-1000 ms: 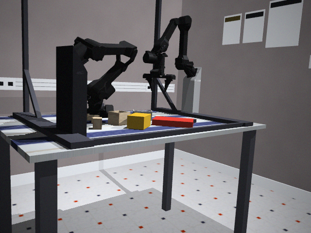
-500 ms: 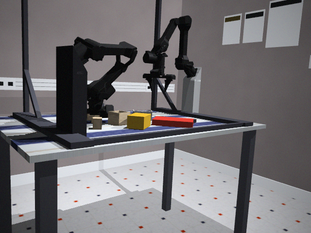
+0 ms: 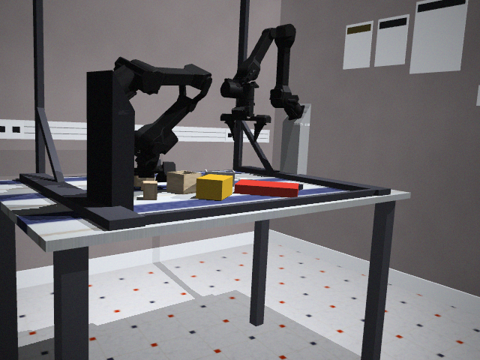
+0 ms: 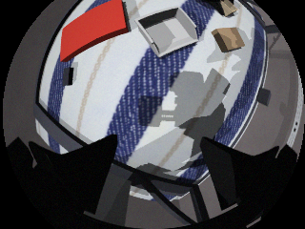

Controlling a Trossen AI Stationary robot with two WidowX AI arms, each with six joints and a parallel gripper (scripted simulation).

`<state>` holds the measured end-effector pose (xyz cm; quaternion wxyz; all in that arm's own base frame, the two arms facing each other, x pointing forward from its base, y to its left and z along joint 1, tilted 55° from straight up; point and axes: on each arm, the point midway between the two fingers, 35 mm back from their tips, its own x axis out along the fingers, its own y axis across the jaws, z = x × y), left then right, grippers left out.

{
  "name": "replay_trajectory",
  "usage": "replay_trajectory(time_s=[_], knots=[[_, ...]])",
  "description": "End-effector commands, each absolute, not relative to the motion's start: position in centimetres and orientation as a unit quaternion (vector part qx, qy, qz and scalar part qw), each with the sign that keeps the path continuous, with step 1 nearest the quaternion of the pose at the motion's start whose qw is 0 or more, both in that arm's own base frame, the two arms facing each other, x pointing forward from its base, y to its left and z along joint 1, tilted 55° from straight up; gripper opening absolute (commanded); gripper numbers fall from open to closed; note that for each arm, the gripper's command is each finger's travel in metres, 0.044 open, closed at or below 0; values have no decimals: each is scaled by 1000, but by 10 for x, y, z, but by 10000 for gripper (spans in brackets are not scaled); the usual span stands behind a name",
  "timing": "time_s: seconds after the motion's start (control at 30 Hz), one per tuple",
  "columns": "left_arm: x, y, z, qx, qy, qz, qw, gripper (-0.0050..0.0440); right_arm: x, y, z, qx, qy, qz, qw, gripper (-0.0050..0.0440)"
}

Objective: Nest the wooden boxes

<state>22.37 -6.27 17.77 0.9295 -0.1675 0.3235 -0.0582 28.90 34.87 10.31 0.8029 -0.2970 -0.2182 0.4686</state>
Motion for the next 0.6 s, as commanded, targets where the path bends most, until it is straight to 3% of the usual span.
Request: replay_trajectory(time_s=[0.0, 0.57], knots=[[223, -63, 184, -171, 313, -61, 932, 400, 289, 349, 107, -294, -223, 469, 802, 400], [223, -63, 184, -171, 313, -61, 932, 400, 271, 345, 122, -351, -131, 421, 826, 400]])
